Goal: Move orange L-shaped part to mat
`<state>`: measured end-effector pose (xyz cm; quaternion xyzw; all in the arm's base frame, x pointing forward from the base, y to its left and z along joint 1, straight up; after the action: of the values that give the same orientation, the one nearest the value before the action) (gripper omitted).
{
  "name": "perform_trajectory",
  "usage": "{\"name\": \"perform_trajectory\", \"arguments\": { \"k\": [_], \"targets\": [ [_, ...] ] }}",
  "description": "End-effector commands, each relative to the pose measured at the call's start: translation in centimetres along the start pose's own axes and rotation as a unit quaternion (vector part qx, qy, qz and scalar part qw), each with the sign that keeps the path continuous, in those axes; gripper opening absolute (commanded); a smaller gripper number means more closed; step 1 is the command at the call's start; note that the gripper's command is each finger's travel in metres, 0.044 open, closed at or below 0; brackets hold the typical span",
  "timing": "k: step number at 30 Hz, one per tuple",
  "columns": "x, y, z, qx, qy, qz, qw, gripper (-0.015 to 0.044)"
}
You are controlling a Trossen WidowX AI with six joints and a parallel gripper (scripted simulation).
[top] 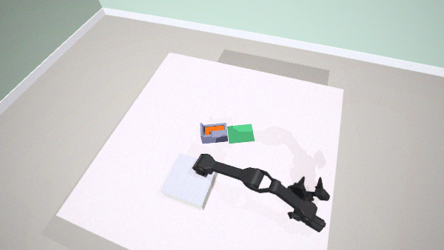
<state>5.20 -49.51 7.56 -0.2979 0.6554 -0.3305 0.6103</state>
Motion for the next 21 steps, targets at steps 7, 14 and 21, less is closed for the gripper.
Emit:
{"name": "perform_trajectory", "arguments": {
  "k": [7, 14, 21],
  "targets": [
    [-0.6, 1.2, 3.0, -0.068, 0.002, 0.033, 0.997, 0.0216],
    [-4.4, 2.2, 8.5, -0.187, 0.032, 0.153, 0.97, 0.018],
    [-11.5, 4.7, 17.3, -0.324, 0.046, 0.22, 0.919, 0.018]
  ]
}}
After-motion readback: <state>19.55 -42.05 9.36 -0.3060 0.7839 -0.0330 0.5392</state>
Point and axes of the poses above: the point midway between the two fingers, 35 mm back from their tips, its own z axis out along the fingers, its own y axis across the jaws, x = y × z, the point moved 6 cm from there along -z, back along the fingers, and after that the axes turned 6 degrees about -z, right-handed, at the moved point
